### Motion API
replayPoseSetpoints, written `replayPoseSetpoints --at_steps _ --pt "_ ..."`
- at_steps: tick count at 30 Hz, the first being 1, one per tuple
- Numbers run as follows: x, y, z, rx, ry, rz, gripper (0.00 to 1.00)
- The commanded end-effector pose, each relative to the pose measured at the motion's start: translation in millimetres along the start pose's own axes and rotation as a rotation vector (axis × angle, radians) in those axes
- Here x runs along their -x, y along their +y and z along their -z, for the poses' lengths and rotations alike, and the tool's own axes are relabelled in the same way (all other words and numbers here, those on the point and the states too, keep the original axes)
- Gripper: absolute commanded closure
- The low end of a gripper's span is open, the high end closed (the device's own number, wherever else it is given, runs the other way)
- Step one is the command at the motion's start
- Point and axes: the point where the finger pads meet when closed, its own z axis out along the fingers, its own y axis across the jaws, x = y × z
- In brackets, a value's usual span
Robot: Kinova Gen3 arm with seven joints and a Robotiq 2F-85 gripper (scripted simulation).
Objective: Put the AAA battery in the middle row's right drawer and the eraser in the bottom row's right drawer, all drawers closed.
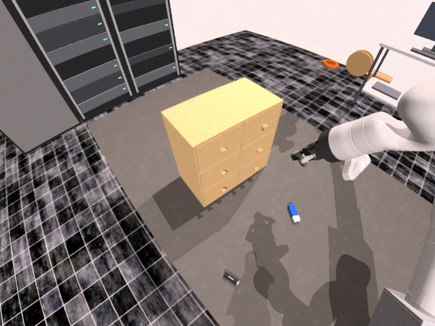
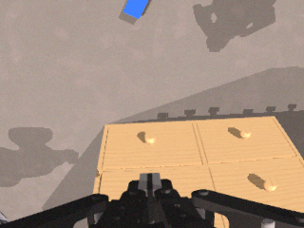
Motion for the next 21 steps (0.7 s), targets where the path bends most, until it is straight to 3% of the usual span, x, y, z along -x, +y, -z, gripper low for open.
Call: replayPoseSetpoints --at_steps 1,21 --pt "2.9 2.5 2.5 0.007 0.001 0.002 1.0" --pt "1.9 1.7 12.5 0.004 0.047 0.002 1.0"
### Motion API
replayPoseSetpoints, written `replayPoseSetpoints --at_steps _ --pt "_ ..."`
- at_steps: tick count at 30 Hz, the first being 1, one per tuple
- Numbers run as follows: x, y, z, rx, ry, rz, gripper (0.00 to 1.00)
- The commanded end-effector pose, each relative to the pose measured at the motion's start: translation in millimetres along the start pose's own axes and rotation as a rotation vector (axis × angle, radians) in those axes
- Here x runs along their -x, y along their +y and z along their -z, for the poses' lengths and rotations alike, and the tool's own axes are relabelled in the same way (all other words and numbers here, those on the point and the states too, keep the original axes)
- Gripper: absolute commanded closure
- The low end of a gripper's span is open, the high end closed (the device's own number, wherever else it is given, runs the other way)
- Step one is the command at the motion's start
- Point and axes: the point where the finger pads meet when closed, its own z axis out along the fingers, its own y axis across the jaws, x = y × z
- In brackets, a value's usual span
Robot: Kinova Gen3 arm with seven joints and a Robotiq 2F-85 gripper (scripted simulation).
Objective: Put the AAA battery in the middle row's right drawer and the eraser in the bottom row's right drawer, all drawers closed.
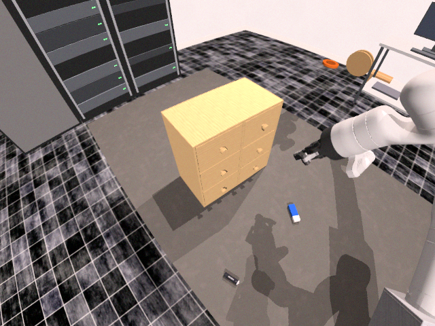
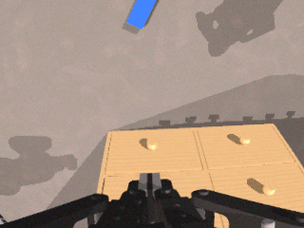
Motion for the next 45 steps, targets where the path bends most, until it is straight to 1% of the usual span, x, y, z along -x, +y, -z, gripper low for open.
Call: replayPoseSetpoints --at_steps 1,6,15,17,32,34,45 --pt "3 3 3.4 0.01 0.01 -0.002 1.0" --pt "2 2 9.7 0.006 0.039 -0.002 1.0" --pt "-1 1 25.2 0.004 0.12 -0.003 1.0" --pt "-1 1 25.2 0.004 0.12 -0.003 1.0" --pt "-5 -1 59.6 0.0 0.283 -0.004 1.0" --pt "-5 -1 59.6 0.0 0.283 -0.004 1.0" --pt "-8 -1 84.3 -0.001 0.401 -0.004 1.0"
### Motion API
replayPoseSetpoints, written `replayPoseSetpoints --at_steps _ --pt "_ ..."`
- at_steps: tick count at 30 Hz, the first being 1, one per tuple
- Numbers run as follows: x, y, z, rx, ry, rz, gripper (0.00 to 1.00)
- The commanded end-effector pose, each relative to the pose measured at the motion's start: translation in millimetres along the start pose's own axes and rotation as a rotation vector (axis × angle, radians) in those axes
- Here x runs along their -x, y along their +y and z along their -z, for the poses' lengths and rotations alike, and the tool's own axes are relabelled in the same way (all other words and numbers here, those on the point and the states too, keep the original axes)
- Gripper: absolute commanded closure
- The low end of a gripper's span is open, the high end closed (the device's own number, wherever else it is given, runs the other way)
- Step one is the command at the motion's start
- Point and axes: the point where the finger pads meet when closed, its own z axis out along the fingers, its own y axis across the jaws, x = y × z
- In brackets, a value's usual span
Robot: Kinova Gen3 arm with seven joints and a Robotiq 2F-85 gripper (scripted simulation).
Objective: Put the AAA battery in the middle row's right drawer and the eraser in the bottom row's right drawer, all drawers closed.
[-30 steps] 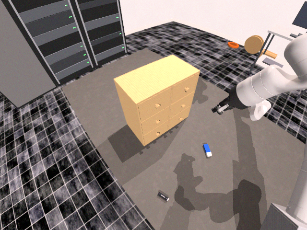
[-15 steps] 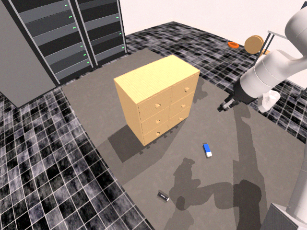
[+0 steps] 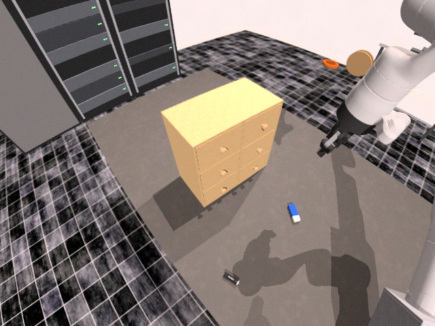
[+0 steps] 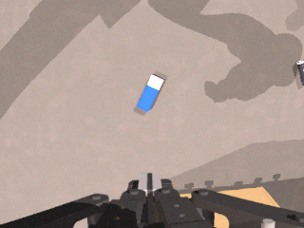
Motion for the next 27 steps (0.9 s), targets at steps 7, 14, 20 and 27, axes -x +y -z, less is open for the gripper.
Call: replayPoseSetpoints --at_steps 7,14,20,27 --pt "-5 0 12.8 0.006 0.073 0.0 1.0" --pt "-10 0 22.5 0.005 0.125 0.0 1.0" --pt "-13 0 28.2 0.004 0.156 0.0 1.0" --pt "-14 0 31.3 0.004 0.173 0.0 1.0"
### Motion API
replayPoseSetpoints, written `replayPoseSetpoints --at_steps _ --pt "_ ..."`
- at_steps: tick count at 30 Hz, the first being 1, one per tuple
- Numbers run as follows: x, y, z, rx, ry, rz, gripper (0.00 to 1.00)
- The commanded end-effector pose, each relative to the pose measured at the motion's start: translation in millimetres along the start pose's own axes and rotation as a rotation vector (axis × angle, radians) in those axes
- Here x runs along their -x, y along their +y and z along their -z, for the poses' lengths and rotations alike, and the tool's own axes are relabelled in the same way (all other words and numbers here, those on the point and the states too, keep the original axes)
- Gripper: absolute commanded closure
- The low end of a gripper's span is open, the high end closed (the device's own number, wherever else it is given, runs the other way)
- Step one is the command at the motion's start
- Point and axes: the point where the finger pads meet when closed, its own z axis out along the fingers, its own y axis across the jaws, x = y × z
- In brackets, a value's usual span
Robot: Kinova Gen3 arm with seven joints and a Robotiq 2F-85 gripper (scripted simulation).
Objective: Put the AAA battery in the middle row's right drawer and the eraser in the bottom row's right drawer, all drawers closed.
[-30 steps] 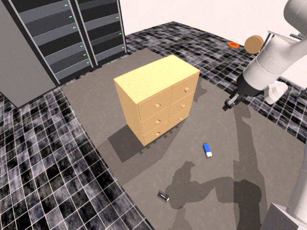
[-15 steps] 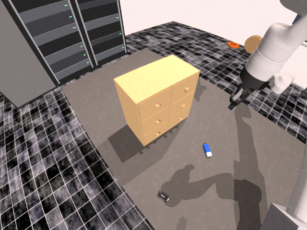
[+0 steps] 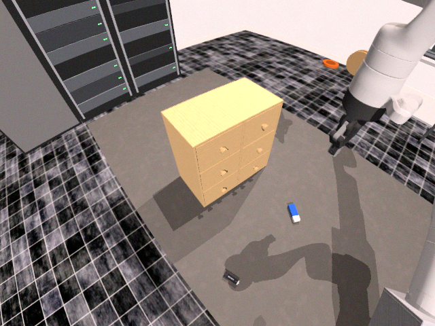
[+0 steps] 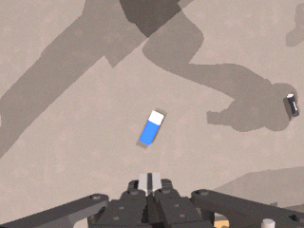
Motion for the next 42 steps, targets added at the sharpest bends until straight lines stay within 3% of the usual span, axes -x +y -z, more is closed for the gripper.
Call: replayPoseSetpoints --at_steps 1,37,40,42 --pt "-1 0 1.9 0.003 0.016 0.005 1.0" --pt "-3 1 3.8 0.003 0.025 0.005 1.0" --pt "2 12 2.1 -0.001 0.017 0.002 1.0" --pt "10 33 -1.9 -0.006 0.002 -0.001 1.0"
